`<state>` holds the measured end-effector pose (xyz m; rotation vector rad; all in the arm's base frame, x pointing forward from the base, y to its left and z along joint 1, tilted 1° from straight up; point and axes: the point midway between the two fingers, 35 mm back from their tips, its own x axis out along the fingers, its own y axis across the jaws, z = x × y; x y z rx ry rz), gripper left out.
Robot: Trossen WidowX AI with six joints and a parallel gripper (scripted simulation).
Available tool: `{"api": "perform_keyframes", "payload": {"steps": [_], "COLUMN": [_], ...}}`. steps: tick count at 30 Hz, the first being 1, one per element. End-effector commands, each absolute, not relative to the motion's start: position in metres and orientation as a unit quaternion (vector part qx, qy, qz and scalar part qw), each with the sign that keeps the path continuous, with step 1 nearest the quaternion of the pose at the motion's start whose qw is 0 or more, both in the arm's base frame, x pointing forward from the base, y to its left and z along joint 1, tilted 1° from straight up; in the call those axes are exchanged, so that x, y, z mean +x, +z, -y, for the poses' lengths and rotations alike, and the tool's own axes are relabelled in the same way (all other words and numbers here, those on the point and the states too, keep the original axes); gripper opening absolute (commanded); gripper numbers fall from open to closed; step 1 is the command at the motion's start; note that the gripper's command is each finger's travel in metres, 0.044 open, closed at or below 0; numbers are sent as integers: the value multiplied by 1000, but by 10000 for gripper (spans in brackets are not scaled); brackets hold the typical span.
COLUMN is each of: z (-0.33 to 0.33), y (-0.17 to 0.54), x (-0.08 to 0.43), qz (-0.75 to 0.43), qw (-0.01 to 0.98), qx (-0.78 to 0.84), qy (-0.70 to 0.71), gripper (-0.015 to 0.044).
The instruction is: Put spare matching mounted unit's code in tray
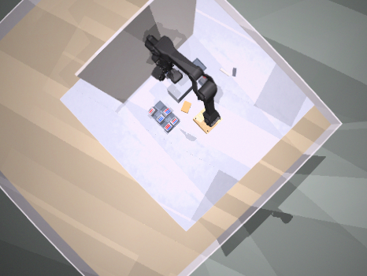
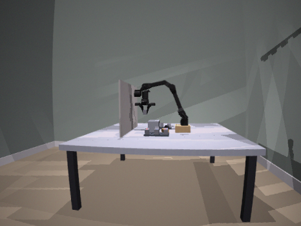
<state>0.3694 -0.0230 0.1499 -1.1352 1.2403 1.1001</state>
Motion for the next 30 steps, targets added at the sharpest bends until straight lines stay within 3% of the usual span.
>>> {"api": "perform_keyframes", "payload": {"steps": [1, 30], "z": [47, 217], "y": [150, 150], "x": [369, 313], "qz": [-522, -520], "qw": [533, 522], "qx": [-479, -484], "qy": [462, 472], "gripper": [0, 0]}}
